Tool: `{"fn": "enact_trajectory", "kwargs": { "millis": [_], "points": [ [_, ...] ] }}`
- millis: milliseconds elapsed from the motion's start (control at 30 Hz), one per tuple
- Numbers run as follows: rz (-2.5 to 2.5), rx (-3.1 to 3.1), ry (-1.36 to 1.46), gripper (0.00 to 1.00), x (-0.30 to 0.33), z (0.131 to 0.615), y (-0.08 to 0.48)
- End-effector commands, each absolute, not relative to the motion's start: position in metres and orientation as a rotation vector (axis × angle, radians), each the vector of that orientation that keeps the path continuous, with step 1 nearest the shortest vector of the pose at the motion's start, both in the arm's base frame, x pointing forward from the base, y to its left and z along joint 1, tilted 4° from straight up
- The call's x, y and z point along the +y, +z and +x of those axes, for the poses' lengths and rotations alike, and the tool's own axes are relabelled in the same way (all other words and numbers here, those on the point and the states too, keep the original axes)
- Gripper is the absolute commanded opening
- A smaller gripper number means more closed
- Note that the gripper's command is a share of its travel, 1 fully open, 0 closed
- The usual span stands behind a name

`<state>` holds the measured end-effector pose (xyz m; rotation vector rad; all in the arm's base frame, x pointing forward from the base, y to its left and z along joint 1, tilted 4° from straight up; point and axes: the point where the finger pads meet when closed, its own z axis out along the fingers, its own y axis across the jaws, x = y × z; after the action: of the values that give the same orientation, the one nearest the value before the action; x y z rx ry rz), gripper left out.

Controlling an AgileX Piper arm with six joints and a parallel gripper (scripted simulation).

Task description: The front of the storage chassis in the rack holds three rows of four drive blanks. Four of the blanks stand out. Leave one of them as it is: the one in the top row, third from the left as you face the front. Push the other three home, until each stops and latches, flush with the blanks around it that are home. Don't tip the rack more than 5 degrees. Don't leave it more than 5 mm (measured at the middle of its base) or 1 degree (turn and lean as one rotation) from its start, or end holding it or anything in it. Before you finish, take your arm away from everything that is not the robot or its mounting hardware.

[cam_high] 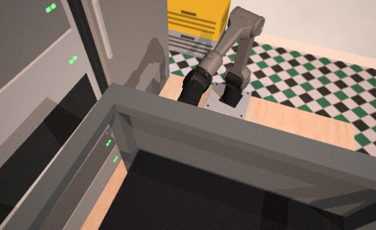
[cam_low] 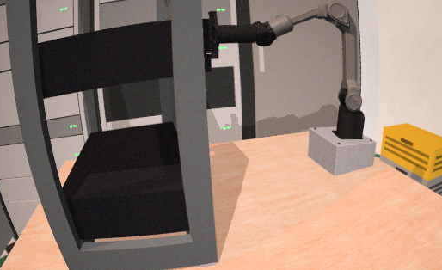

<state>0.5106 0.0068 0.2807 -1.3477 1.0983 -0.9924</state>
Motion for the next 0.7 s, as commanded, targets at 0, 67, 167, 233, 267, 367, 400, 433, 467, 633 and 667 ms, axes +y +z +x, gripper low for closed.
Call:
{"fn": "enact_trajectory", "kwargs": {
  "millis": [0,67,167,233,267,367,400,433,467,633,667],
  "points": [
    [-1.347,1.099,-0.993,0.00,0.0071,0.5129,0.2806],
    [-1.347,1.099,-0.993,0.00,0.0071,0.5130,0.2806],
    [-1.347,1.099,-0.993,0.00,0.0071,0.5130,0.2806],
    [-1.347,1.099,-0.993,0.00,0.0071,0.5130,0.2806],
    [-1.347,1.099,-0.993,0.00,0.0071,0.5130,0.2806],
    [-1.347,1.099,-0.993,0.00,0.0072,0.5132,0.2805],
    [-1.347,1.099,-0.993,0.00,0.0072,0.5136,0.2805],
    [-1.347,1.099,-0.993,0.00,0.0074,0.5141,0.2804],
    [-1.347,1.099,-0.993,0.00,0.0075,0.5147,0.2802],
    [-1.347,1.099,-0.993,0.00,0.0078,0.5159,0.2800],
    [-1.347,1.099,-0.993,0.00,0.0078,0.5159,0.2800]
  ]
}}
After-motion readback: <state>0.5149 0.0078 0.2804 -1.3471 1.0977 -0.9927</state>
